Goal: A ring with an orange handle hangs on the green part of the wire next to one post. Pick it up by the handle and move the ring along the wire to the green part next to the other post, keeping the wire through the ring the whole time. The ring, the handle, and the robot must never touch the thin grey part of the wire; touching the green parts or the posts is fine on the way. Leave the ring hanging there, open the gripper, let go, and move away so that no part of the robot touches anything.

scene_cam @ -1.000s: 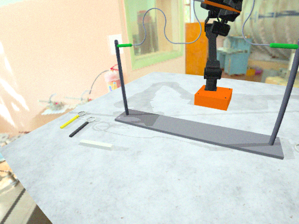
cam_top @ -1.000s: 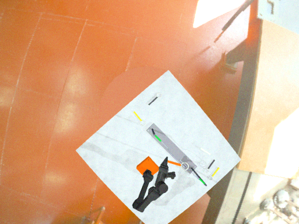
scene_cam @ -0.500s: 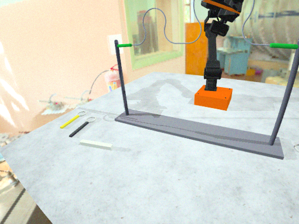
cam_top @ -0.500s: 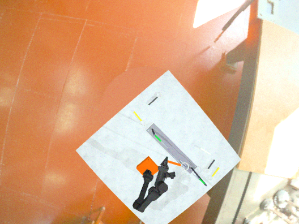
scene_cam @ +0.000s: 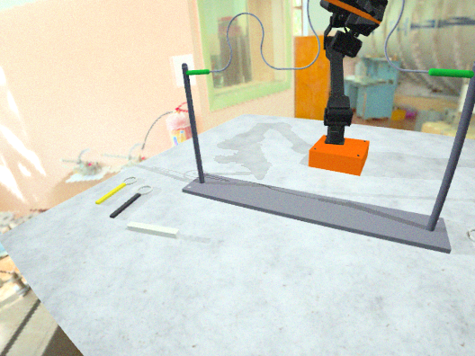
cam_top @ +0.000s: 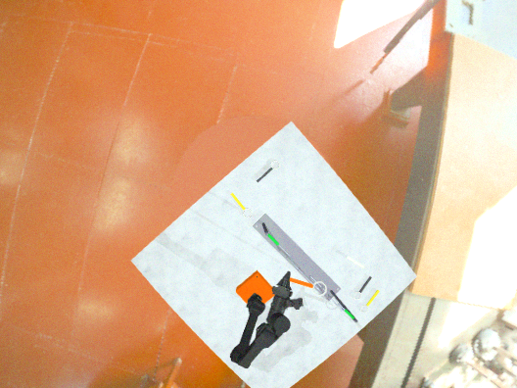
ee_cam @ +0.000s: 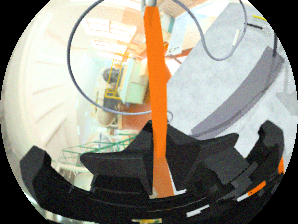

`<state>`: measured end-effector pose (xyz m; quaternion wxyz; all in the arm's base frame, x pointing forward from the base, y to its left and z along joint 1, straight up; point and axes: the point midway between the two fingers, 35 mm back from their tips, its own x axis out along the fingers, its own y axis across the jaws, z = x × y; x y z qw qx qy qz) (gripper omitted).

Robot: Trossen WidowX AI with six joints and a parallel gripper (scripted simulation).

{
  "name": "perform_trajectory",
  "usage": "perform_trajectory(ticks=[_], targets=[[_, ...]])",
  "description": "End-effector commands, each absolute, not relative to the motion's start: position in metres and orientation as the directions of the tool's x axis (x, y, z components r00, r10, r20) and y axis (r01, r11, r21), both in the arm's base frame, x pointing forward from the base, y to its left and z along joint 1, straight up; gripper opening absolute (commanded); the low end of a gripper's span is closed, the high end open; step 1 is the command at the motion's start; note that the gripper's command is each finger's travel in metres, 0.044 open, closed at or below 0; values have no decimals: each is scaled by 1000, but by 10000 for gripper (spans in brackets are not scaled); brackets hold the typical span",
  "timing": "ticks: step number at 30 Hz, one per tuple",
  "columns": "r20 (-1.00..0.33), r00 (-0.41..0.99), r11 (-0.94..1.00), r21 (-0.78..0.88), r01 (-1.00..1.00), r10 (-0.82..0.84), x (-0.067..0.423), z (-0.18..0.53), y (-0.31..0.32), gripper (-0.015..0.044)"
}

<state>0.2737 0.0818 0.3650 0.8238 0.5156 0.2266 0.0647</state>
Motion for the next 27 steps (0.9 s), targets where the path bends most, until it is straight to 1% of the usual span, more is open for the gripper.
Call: perform_trajectory(ticks=[1,27], targets=[[-303,894,482,868,117,329,273,370,81,-150],[-353,893,602,789,124,278,273,366,79,-150]])
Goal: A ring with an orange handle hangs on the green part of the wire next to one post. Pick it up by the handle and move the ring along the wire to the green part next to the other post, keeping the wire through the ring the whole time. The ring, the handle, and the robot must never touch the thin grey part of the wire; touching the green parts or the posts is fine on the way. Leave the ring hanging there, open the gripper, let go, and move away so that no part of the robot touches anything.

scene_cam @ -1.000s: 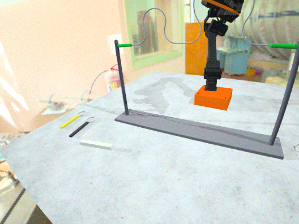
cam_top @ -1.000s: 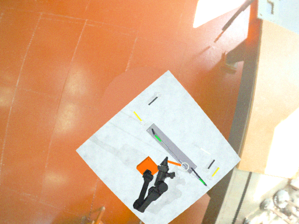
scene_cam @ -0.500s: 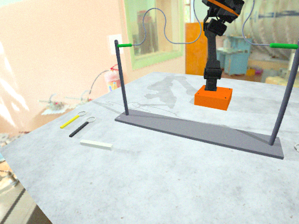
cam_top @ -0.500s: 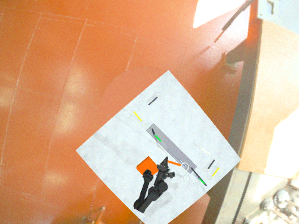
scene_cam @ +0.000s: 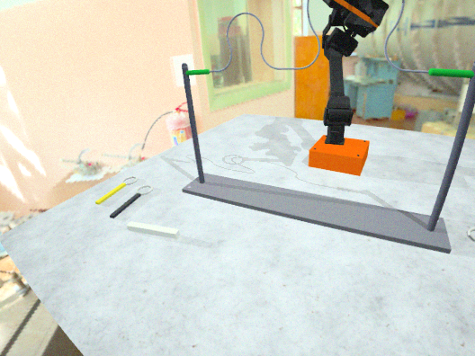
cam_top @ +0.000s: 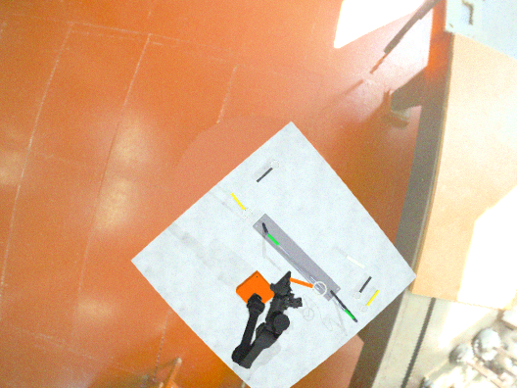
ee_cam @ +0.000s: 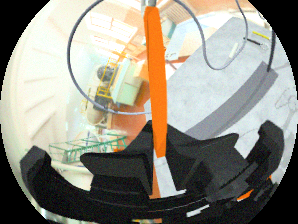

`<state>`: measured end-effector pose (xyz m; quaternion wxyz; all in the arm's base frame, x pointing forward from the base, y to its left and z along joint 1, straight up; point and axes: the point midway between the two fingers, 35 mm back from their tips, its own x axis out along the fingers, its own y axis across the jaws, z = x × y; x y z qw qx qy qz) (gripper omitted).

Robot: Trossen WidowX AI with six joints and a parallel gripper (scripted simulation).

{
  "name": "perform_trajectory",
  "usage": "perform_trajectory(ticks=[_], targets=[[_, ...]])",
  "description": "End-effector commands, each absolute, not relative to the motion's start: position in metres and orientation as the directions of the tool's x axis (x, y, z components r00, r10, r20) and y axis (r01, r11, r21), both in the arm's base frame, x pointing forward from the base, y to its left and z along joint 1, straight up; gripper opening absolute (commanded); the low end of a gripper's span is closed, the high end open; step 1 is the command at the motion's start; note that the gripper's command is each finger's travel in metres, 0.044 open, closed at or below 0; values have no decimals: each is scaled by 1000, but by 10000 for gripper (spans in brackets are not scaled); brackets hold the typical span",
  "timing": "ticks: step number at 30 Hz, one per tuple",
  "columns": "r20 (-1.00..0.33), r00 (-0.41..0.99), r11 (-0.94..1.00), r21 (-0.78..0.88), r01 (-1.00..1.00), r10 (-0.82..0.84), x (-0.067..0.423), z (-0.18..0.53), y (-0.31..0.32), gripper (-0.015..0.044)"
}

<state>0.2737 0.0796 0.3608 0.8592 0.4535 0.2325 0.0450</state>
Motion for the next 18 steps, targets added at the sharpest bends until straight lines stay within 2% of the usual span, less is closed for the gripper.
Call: perform_trajectory(ticks=[1,18], targets=[[-355,893,607,785,124,276,273,366,79,-150],[-389,892,695,707,130,229,273,362,76,-150]])
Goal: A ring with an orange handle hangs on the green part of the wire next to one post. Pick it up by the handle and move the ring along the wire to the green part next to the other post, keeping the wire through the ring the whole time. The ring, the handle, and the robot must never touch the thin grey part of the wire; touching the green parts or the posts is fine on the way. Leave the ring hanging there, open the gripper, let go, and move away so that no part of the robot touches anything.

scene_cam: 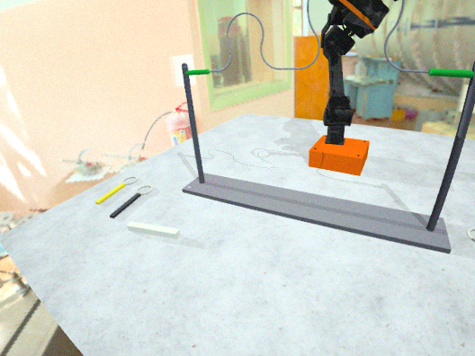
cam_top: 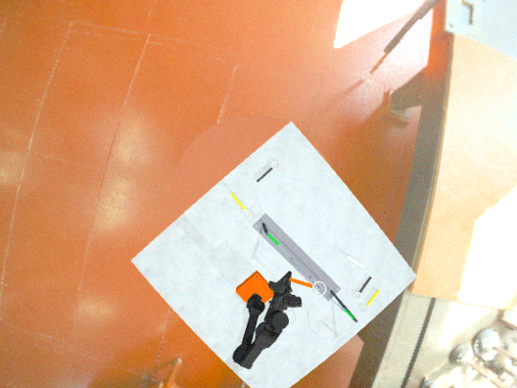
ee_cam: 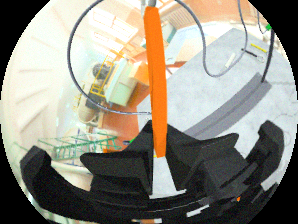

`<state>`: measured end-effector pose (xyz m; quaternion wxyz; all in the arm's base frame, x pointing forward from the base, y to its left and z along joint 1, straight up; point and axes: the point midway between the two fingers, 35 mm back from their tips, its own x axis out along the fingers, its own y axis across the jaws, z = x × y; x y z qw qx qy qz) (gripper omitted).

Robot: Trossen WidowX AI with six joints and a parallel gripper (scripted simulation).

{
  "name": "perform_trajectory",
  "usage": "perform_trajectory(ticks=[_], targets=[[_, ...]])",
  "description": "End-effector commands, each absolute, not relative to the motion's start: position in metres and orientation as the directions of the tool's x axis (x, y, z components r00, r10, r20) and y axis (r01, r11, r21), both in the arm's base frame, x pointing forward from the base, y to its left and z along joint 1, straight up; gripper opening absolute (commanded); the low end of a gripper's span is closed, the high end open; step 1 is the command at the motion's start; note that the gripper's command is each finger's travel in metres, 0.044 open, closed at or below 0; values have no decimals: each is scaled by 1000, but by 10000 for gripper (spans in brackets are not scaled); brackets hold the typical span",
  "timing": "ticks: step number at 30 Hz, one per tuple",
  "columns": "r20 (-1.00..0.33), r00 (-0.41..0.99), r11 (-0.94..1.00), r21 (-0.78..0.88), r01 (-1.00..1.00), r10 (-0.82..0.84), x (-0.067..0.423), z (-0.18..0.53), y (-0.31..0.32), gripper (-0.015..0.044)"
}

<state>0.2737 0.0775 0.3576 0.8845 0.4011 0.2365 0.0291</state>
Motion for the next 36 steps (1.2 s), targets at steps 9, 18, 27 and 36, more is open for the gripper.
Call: perform_trajectory(ticks=[9,18,27,36], targets=[[-407,891,744,654,133,198,273,361,75,-150],[-426,890,798,587,137,161,273,359,73,-150],[-443,889,850,507,141,117,273,357,71,-150],[-458,887,900,410,145,65,273,355,68,-150]])
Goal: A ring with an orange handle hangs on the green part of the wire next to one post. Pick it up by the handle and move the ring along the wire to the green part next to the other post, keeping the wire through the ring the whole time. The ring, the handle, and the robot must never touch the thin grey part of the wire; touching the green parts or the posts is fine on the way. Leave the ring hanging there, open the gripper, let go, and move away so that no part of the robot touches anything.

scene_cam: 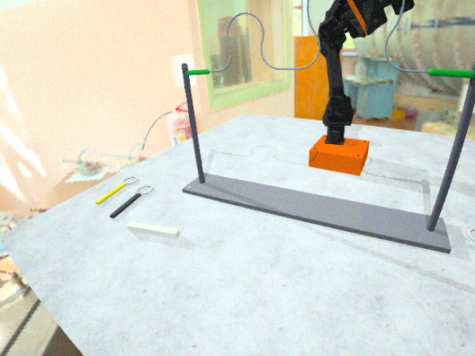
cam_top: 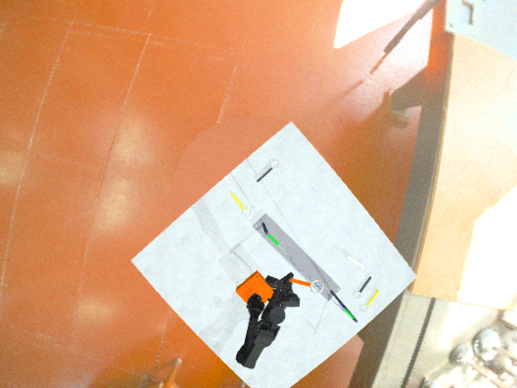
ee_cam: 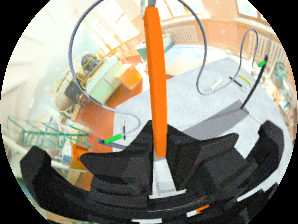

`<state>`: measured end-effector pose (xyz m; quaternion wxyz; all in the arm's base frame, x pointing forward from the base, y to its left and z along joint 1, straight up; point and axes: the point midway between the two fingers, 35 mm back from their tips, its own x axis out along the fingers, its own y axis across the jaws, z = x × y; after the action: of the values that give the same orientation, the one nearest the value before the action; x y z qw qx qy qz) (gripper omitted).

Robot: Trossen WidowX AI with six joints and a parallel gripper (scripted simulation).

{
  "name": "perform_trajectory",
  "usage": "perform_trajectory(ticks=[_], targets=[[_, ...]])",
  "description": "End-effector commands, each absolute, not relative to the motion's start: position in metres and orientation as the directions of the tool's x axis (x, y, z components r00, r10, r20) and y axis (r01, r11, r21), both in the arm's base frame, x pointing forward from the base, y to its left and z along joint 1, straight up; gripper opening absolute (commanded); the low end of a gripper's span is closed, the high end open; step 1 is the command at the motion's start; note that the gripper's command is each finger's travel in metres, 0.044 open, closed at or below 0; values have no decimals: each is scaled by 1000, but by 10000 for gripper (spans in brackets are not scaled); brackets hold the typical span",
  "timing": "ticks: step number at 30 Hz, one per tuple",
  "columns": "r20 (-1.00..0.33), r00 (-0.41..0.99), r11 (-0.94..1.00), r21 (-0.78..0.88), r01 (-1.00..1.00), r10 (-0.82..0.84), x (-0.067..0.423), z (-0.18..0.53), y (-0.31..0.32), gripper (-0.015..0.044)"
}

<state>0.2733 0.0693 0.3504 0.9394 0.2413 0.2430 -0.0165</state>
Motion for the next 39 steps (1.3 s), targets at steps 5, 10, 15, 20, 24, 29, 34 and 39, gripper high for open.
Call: perform_trajectory(ticks=[5,10,15,20,24,29,34,39], targets=[[-463,886,924,353,147,36,273,354,66,-150],[-467,884,944,295,149,6,273,353,64,-150],[-469,883,960,235,151,-24,273,352,62,-150],[-468,882,973,175,153,-54,273,352,61,-150],[-467,881,980,126,154,-79,273,351,59,-150],[-463,879,986,65,156,-108,273,351,57,-150],[-458,878,988,3,157,-138,273,351,55,-150],[-451,877,986,-59,158,-167,273,351,53,-150]])
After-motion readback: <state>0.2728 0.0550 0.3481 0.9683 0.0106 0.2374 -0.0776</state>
